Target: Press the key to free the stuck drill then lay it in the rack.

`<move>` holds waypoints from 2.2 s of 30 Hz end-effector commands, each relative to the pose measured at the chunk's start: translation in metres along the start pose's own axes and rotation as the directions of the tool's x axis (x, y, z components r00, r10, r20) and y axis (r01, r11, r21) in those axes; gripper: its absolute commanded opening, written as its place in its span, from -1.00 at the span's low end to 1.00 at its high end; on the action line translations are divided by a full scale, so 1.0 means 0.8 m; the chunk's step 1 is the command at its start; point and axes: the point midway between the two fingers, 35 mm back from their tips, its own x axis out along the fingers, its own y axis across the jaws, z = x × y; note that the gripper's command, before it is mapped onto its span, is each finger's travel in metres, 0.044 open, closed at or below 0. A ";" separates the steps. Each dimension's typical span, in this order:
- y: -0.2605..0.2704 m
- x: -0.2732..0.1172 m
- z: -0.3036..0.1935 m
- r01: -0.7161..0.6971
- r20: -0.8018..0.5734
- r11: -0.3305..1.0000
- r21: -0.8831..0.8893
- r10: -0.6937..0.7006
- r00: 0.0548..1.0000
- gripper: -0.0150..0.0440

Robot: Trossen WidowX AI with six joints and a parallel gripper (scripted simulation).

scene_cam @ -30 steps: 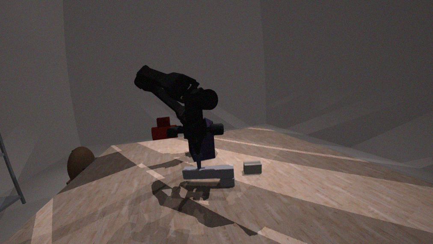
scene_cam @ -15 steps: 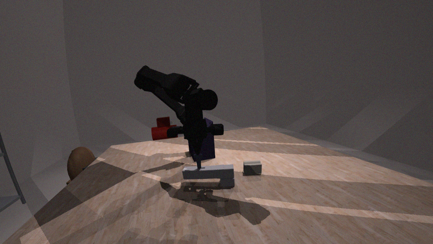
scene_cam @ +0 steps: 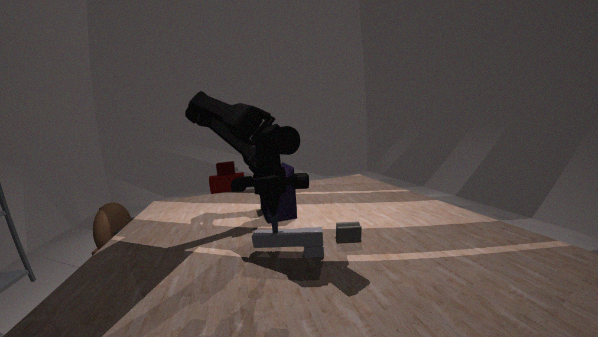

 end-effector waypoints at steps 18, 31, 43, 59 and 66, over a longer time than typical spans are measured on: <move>0.002 -0.068 0.003 0.008 -0.032 1.000 -0.001 -0.008 0.999 0.67; 0.142 0.014 0.012 -0.022 -0.026 0.474 -0.880 -0.003 1.000 1.00; 0.201 0.057 -0.004 -0.029 -0.029 0.004 -1.000 -0.004 1.000 1.00; 0.201 0.057 -0.004 -0.029 -0.029 0.004 -1.000 -0.004 1.000 1.00; 0.200 0.062 -0.004 -0.029 -0.029 0.004 -1.000 -0.003 1.000 1.00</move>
